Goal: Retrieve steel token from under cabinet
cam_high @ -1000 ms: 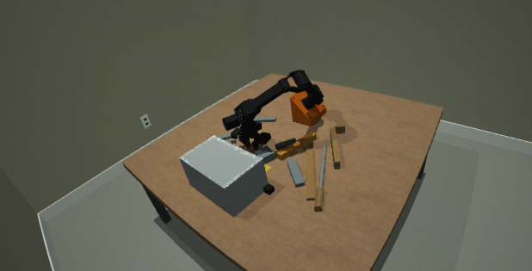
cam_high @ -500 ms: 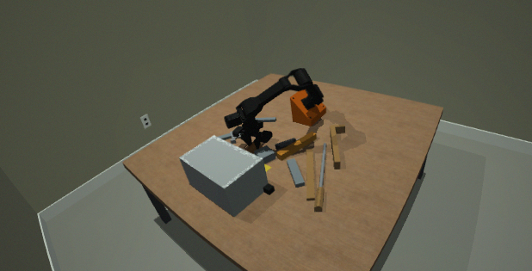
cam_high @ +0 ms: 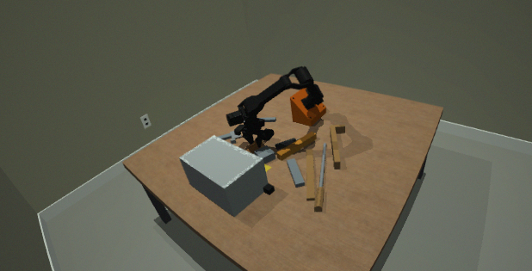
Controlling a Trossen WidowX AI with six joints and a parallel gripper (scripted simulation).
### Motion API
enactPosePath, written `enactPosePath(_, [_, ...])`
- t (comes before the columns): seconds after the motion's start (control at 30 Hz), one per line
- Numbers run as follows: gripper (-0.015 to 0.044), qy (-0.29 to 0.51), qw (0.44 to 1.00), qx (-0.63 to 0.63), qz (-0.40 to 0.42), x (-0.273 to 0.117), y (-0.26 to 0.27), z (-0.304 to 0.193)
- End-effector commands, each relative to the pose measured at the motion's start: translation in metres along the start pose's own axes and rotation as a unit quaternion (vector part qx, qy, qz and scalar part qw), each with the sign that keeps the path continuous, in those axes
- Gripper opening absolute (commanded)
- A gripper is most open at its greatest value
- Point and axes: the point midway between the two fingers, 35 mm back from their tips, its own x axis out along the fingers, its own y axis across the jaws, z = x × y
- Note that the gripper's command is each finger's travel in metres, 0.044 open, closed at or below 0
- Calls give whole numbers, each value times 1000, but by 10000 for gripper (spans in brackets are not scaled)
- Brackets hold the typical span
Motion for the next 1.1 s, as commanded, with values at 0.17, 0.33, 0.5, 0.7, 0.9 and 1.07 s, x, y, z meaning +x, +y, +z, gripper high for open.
enactPosePath(0.17, [0, -1, 1000, 0, -1, 1, 0, 12])
enactPosePath(0.33, [0, -1, 1000, 0, -1, 1, 1, 17])
enactPosePath(0.5, [0, -1, 1000, 0, -1, 1, 1, 23])
enactPosePath(0.7, [0, -1, 1000, 0, -1, 1, 1, 31])
enactPosePath(0.9, [0, -2, 1000, 1, -1, 1, 1, 38])
enactPosePath(1.07, [0, -2, 1000, 1, -1, 1, 1, 44])
